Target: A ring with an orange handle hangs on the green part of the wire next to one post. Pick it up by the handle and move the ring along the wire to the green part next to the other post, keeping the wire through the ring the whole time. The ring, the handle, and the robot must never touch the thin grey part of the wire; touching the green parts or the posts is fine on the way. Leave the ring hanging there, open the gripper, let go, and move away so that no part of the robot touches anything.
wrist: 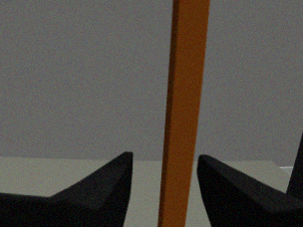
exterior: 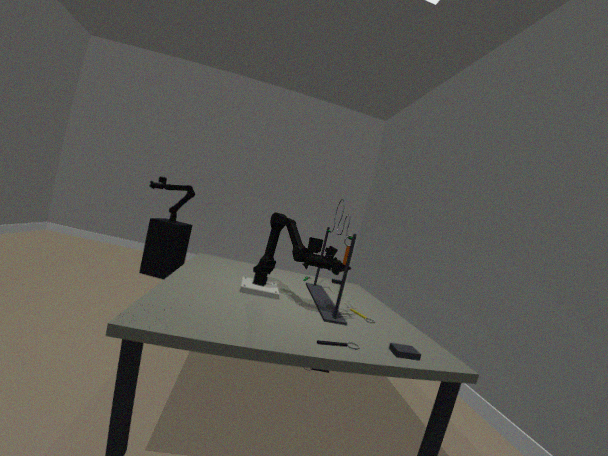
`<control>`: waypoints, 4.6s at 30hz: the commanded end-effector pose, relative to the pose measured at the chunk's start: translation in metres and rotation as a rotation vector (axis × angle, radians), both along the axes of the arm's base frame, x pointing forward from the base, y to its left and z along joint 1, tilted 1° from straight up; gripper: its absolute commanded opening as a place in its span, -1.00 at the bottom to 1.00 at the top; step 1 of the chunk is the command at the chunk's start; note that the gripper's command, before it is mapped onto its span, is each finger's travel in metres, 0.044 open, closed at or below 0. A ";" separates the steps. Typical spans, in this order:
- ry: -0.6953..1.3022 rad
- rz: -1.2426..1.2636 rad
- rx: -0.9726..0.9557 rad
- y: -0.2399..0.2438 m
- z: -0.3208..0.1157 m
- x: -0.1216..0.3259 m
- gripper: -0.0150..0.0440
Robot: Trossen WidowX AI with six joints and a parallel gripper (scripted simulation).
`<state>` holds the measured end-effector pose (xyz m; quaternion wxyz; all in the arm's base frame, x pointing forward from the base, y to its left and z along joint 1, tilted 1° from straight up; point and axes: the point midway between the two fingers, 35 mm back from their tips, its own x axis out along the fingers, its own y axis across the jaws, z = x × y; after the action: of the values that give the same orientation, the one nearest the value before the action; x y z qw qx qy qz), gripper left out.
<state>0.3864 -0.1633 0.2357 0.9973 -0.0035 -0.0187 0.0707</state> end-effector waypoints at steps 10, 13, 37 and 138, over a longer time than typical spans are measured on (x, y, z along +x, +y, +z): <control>-0.002 -0.005 -0.006 0.001 0.001 0.009 0.05; -0.002 -0.005 -0.006 0.001 0.001 0.009 0.05; -0.002 0.001 -0.001 0.002 0.001 0.008 -1.00; 0.241 0.099 0.640 0.142 0.049 -0.032 -1.00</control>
<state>0.3602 -0.0281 0.2780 0.9480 0.2955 0.0618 0.1012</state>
